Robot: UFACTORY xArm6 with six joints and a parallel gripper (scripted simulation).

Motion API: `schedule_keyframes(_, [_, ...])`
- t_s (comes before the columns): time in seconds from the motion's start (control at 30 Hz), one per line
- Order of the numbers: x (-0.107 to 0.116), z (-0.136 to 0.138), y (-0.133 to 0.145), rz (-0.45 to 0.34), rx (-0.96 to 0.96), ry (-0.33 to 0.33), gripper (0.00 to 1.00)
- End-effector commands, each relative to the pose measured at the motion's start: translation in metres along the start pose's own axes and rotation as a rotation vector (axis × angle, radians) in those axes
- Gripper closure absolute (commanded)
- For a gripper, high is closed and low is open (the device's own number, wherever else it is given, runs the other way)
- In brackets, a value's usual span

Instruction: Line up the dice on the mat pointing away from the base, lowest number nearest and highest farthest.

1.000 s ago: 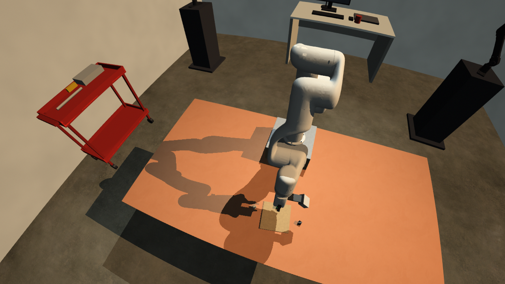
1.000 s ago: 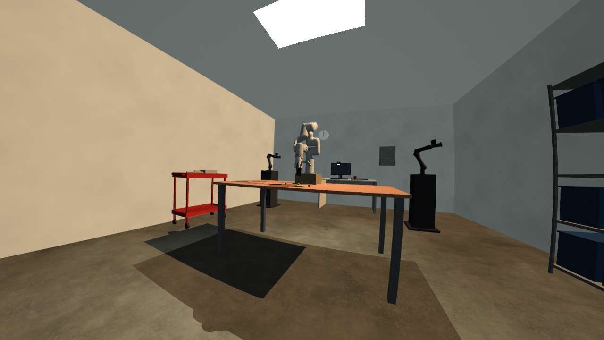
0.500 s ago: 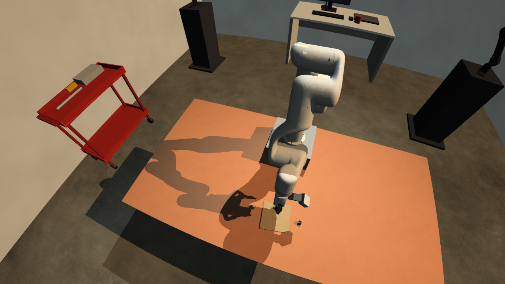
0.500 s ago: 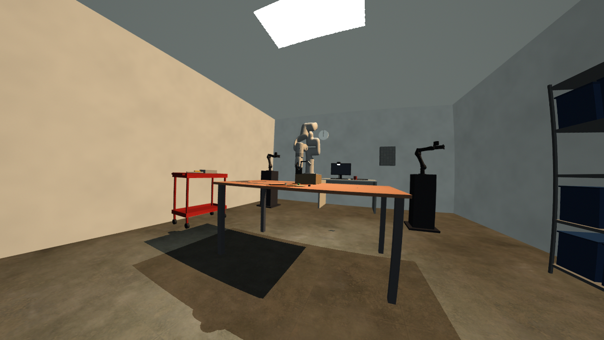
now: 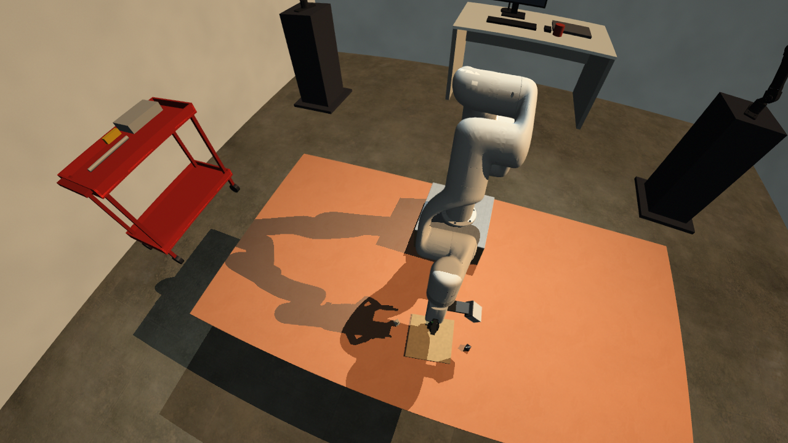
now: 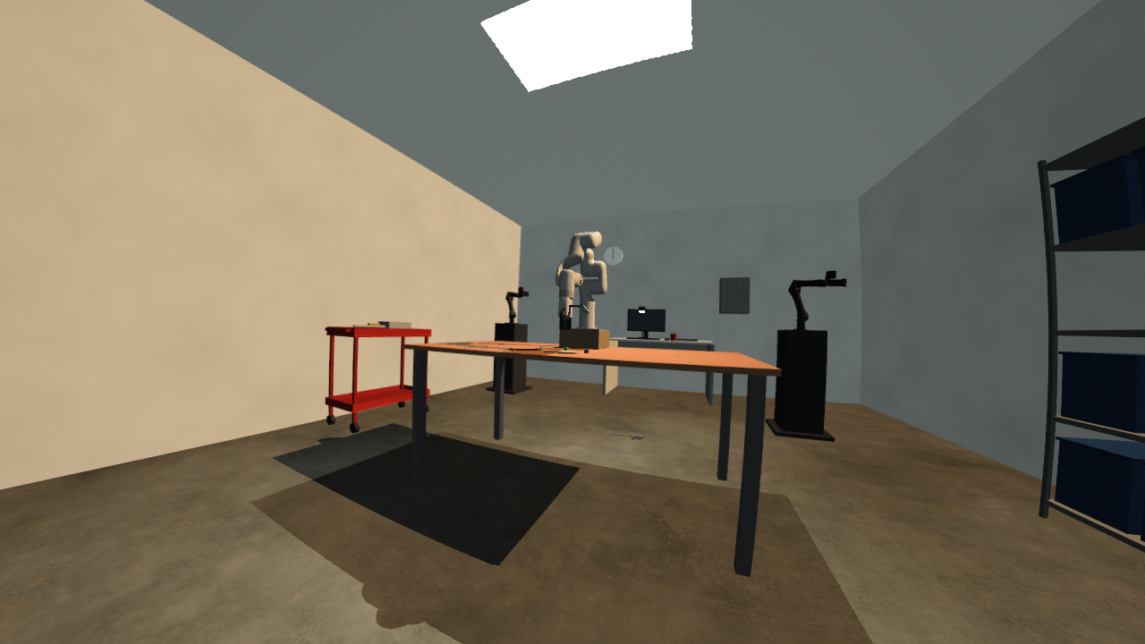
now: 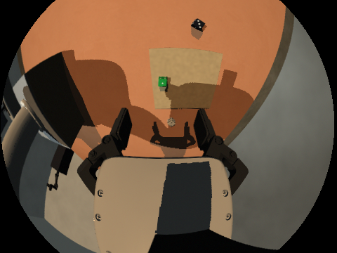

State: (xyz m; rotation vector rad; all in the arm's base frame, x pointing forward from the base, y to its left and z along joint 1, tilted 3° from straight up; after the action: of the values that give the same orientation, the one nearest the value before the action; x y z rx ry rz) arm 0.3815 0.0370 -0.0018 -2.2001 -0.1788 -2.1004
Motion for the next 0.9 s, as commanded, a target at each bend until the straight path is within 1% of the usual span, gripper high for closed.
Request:
schedule_keyframes(0.0, [-0.003,0.009,0.023,0.002,0.174,0.004,0.0])
schedule_keyframes(0.1, [-0.003,0.01,0.025,0.002,0.188,0.004,0.0])
schedule_keyframes(0.17, [-0.006,0.013,0.039,0.002,0.288,0.004,0.0])
schedule_keyframes(0.23, [-0.007,0.014,0.042,0.002,0.31,0.004,0.0])
schedule_keyframes(0.27, [-0.008,0.015,0.049,0.002,0.359,0.004,0.0])
schedule_keyframes(0.4, [-0.01,0.017,0.06,0.002,0.44,0.004,0.0])
schedule_keyframes(0.53, [-0.014,0.02,0.078,0.001,0.559,0.004,0.0])
schedule_keyframes(0.57, [-0.014,0.02,0.078,0.001,0.562,0.004,0.0])
schedule_keyframes(0.6, [-0.015,0.021,0.085,0.001,0.609,0.004,0.0])
schedule_keyframes(0.7, [-0.015,0.021,0.086,0.001,0.616,0.004,0.0])
schedule_keyframes(0.8, [-0.019,0.022,0.104,0.001,0.737,0.004,0.0])
schedule_keyframes(0.87, [-0.02,0.022,0.11,0.001,0.777,0.004,0.0])
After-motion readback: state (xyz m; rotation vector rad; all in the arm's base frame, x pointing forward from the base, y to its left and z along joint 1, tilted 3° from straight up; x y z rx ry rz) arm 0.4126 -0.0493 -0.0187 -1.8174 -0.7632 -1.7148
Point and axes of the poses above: the point where the finger pads meet when closed, its own x axis back along the fingers, its own z axis across the jaws, y = z × x, the point moved 1 cm from there along x, back along the fingers
